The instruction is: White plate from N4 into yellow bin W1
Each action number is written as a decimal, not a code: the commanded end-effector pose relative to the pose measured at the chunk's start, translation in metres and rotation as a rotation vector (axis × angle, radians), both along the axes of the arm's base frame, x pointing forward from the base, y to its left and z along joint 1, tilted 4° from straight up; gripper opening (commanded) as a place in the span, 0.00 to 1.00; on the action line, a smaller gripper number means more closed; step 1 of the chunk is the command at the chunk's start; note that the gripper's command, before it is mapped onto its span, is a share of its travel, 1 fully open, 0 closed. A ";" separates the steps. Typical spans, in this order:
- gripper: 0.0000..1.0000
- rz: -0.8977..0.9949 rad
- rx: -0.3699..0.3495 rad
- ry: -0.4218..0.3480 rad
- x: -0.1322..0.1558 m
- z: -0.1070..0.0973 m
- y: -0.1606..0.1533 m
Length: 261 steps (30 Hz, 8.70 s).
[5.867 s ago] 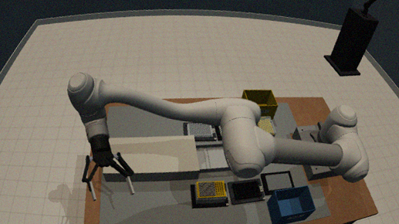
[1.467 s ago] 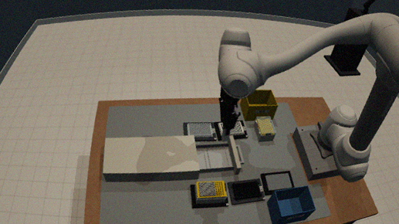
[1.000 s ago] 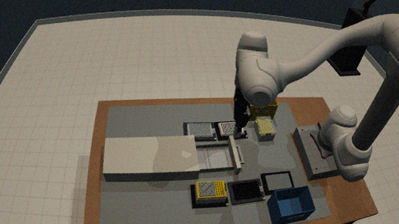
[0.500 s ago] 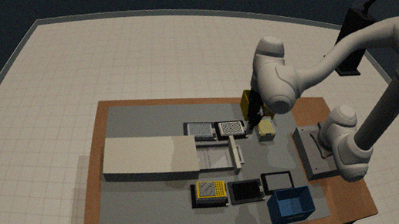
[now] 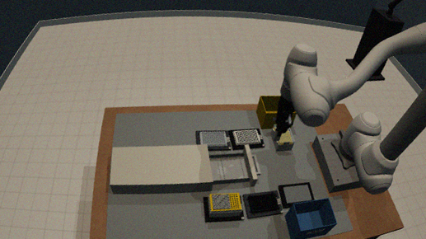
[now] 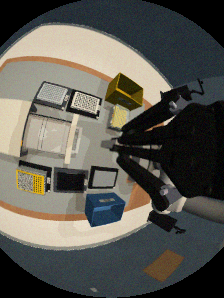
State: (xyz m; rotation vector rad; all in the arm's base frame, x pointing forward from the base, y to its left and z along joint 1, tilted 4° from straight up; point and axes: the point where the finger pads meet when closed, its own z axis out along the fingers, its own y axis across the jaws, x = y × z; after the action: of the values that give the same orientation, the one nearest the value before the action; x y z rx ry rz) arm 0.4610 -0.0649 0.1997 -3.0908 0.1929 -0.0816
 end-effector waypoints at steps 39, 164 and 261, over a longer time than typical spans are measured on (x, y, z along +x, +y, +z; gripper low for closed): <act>0.70 0.039 -0.002 -0.002 0.010 -0.042 -0.082; 0.70 0.039 -0.002 -0.002 0.036 -0.193 -0.191; 0.10 0.039 -0.002 -0.002 0.038 -0.226 -0.189</act>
State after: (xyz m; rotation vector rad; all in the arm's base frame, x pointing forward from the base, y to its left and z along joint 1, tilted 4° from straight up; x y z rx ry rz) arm 0.4989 -0.2544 -0.0264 -3.0948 0.1320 -0.0834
